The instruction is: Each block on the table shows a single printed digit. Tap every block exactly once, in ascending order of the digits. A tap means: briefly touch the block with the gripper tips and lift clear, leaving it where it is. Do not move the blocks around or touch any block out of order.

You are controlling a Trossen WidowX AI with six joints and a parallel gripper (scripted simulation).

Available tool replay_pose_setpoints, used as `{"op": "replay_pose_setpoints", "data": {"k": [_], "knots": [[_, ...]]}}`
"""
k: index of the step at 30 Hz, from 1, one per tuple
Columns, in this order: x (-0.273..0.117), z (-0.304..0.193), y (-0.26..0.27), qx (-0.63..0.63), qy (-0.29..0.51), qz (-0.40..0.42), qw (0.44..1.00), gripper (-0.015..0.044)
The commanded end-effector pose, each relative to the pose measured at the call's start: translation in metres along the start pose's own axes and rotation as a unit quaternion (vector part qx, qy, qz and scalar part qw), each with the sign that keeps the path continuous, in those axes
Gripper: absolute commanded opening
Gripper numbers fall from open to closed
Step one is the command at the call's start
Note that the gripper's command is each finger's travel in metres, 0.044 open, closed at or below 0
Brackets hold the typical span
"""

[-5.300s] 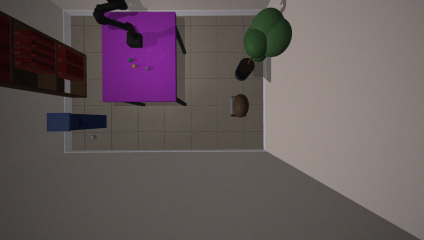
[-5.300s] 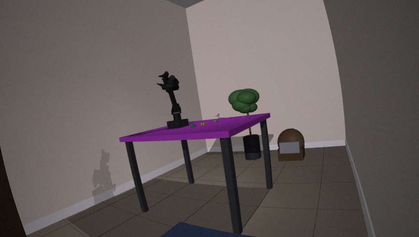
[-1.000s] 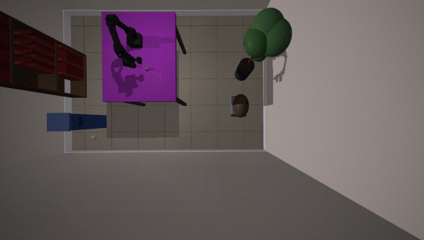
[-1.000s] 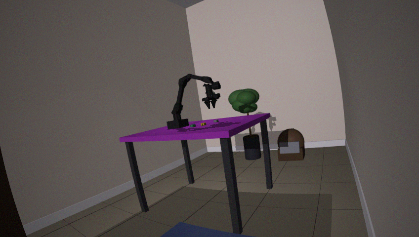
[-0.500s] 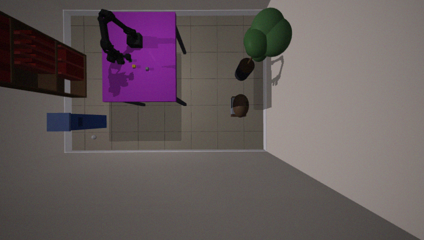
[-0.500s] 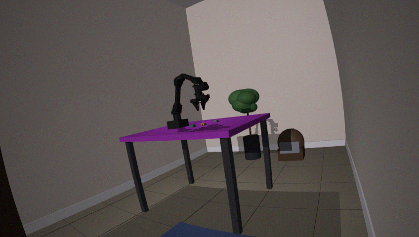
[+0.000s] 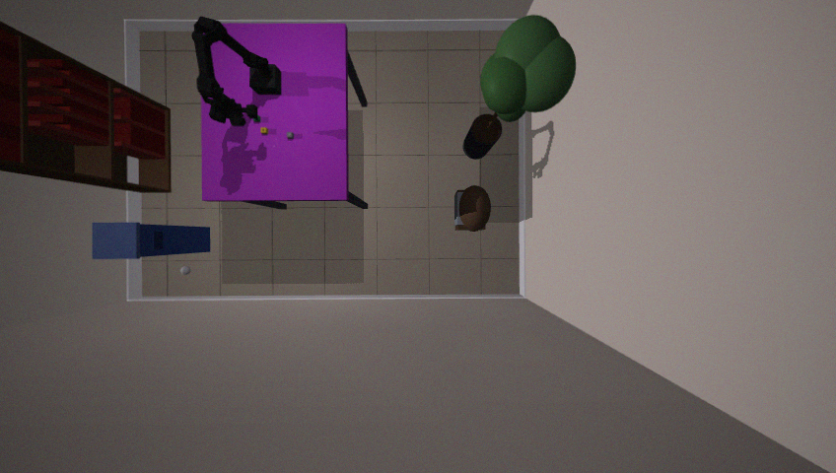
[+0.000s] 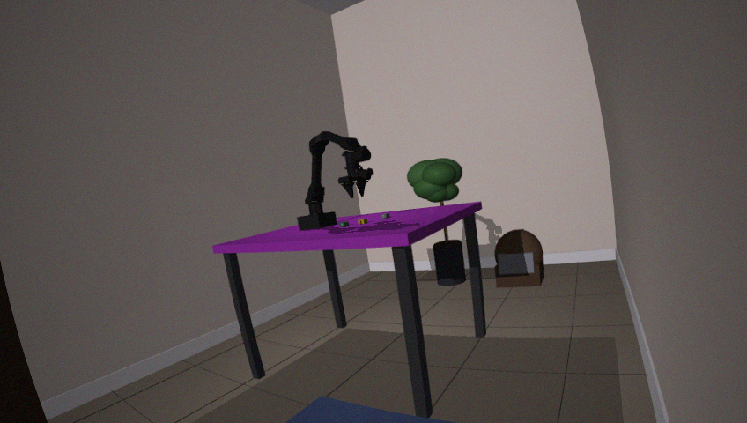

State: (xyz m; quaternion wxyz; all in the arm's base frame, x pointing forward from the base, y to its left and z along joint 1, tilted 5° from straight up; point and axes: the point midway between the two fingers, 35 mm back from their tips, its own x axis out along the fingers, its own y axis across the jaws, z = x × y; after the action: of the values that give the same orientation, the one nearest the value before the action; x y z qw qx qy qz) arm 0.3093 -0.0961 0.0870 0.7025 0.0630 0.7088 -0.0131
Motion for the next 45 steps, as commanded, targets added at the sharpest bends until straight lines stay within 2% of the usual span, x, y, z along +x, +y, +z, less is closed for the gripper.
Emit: {"op": "replay_pose_setpoints", "data": {"k": [1, 4, 8, 10, 15, 22, 23, 33, 45], "knots": [[-0.003, -0.029, -0.020, 0.003, 0.001, -0.001, 1.000, 0.0400], [-0.001, -0.069, -0.038, 0.003, 0.002, -0.001, 1.000, 0.0400], [0.000, -0.078, -0.041, 0.003, 0.003, -0.001, 1.000, 0.0400], [0.011, -0.076, -0.042, 0.003, 0.003, -0.001, 1.000, 0.0348], [0.078, -0.078, -0.042, 0.003, 0.003, -0.001, 1.000, 0.0216], [0.081, -0.078, -0.042, 0.003, 0.003, -0.001, 1.000, 0.0032], [0.081, -0.078, -0.042, 0.003, 0.003, -0.001, 1.000, 0.0020], [0.082, -0.078, -0.042, 0.003, 0.003, -0.001, 1.000, 0.0020], [0.101, -0.078, -0.042, 0.003, 0.003, -0.001, 1.000, 0.0020]]}}
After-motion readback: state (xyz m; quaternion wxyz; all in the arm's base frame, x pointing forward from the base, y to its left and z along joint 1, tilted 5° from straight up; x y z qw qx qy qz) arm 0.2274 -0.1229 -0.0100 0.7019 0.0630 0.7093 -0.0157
